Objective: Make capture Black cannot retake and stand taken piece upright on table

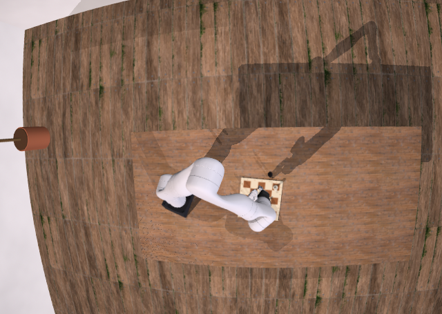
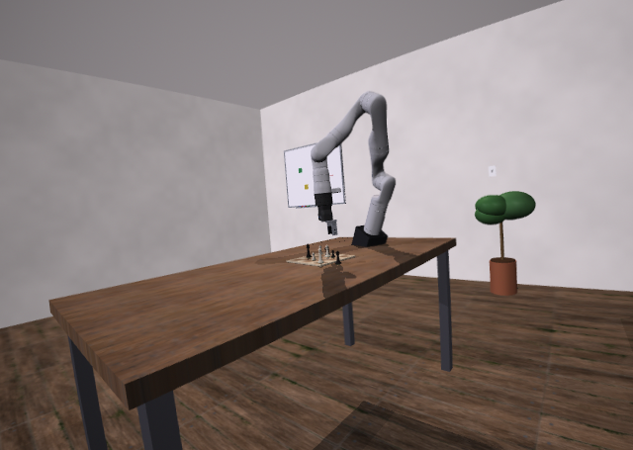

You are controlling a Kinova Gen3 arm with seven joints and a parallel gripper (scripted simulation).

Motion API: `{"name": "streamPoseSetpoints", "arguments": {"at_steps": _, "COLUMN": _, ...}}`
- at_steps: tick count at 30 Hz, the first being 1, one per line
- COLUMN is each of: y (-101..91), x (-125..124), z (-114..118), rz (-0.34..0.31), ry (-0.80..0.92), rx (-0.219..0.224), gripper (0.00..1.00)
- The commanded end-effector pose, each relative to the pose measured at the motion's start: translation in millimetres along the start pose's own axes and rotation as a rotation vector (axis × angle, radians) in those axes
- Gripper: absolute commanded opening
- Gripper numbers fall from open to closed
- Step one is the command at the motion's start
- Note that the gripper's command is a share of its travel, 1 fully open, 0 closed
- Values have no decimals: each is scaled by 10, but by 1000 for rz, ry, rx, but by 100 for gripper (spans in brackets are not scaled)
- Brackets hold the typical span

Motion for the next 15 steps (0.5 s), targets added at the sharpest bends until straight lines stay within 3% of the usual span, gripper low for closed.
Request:
{"name": "streamPoseSetpoints", "arguments": {"at_steps": 1, "y": 4, "x": -8, "z": -100, "rz": 3, "ry": 116, "rx": -3, "gripper": 100}}
{"name": "streamPoseSetpoints", "arguments": {"at_steps": 10, "y": -17, "x": 11, "z": -332, "rz": -2, "ry": 586, "rx": 5, "gripper": 100}}
{"name": "streamPoseSetpoints", "arguments": {"at_steps": 12, "y": -17, "x": 11, "z": -332, "rz": -2, "ry": 586, "rx": 5, "gripper": 100}}
{"name": "streamPoseSetpoints", "arguments": {"at_steps": 15, "y": -26, "x": 23, "z": -400, "rz": -4, "ry": 724, "rx": 9, "gripper": 100}}
Point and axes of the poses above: the point where the finger pads meet when closed, its own y axis out along the fingers, its own z axis across the jaws, x = y × z, the point moved 2 cm from there along -y, back along the fingers, and after that the axes turned 2 degrees about y, right-handed, at the moved point
